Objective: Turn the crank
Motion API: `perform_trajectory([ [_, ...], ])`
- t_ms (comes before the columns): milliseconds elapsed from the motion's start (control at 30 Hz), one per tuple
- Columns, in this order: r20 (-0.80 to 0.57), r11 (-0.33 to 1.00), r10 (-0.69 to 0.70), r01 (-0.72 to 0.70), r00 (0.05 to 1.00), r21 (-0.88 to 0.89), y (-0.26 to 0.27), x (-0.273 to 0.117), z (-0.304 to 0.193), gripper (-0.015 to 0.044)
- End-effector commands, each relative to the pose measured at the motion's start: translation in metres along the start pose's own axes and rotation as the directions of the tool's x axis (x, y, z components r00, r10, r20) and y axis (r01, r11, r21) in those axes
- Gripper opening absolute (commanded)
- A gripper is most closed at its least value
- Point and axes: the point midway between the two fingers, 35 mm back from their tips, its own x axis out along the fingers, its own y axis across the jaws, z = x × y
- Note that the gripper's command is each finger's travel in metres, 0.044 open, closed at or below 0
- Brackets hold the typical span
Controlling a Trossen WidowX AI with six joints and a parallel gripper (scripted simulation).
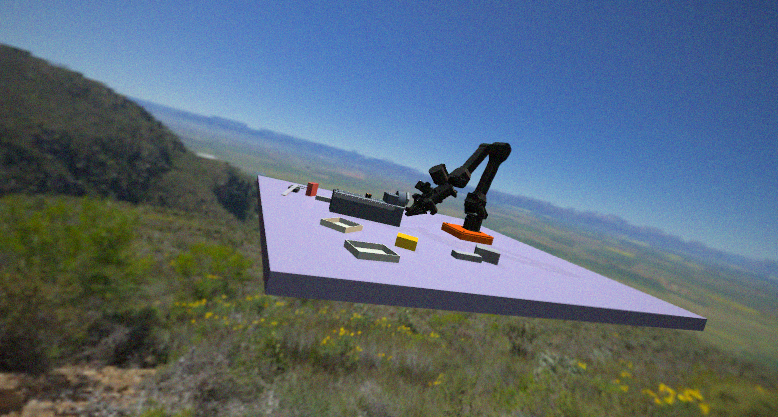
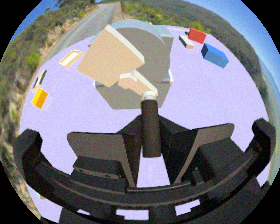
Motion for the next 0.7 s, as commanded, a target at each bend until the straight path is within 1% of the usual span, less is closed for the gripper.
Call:
perform_trajectory([
  [0,0.004,1.0,-0.014,0.014,1.0,0.004,-0.007,-0.004,0.003,0.0],
  [333,0.005,1.0,-0.014,0.014,1.0,0.003,-0.014,-0.017,0.017,0.0],
  [667,0.005,1.0,-0.014,0.014,1.0,0.004,-0.007,-0.031,0.031,0.0],
])
